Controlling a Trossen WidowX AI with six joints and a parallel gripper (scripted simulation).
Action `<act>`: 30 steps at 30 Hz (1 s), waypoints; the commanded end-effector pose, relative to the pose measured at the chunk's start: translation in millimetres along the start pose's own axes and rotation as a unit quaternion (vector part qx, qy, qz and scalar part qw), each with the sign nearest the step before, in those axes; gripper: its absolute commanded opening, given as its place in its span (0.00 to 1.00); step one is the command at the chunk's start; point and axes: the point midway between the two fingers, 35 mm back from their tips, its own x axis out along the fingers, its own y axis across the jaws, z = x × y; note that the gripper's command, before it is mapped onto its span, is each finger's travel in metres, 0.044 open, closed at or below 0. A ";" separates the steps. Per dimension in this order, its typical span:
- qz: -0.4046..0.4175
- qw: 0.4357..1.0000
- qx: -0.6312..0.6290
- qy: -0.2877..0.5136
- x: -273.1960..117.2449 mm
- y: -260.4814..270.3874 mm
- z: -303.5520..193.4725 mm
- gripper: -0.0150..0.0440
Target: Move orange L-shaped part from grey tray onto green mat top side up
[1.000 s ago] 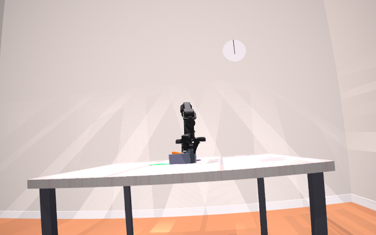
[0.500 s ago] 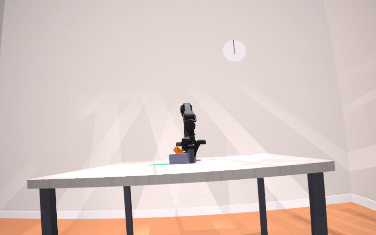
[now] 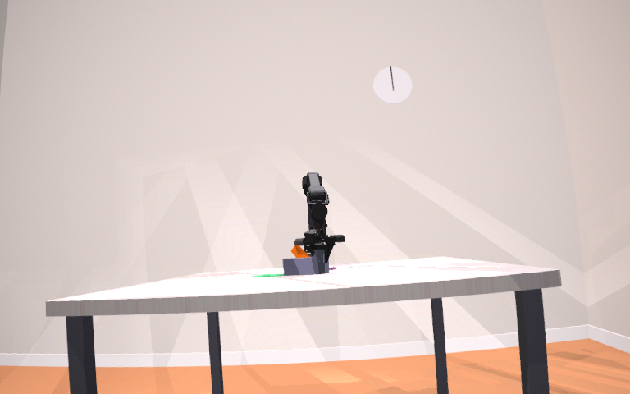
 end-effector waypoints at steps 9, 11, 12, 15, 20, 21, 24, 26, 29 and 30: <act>-0.001 1.000 0.000 0.000 -1.3 1.1 -0.2 0.56; -0.002 1.000 0.001 0.001 -4.1 3.3 -0.6 0.56; -0.003 1.000 0.002 0.002 -5.8 4.7 -0.8 0.56; -0.006 1.000 0.003 0.003 -11.5 9.1 -1.8 0.56; -0.006 1.000 0.003 0.003 -25.0 9.1 0.1 0.56; -0.006 1.000 0.003 0.003 -33.2 8.7 1.0 0.56; -0.006 1.000 0.003 0.003 -68.6 5.4 2.4 0.56; -0.006 1.000 0.003 0.003 -91.7 1.8 1.0 0.56; -0.006 1.000 0.003 0.003 -108.1 -1.4 -1.2 0.56; -0.006 1.000 0.003 0.003 -108.1 -1.4 -1.2 0.56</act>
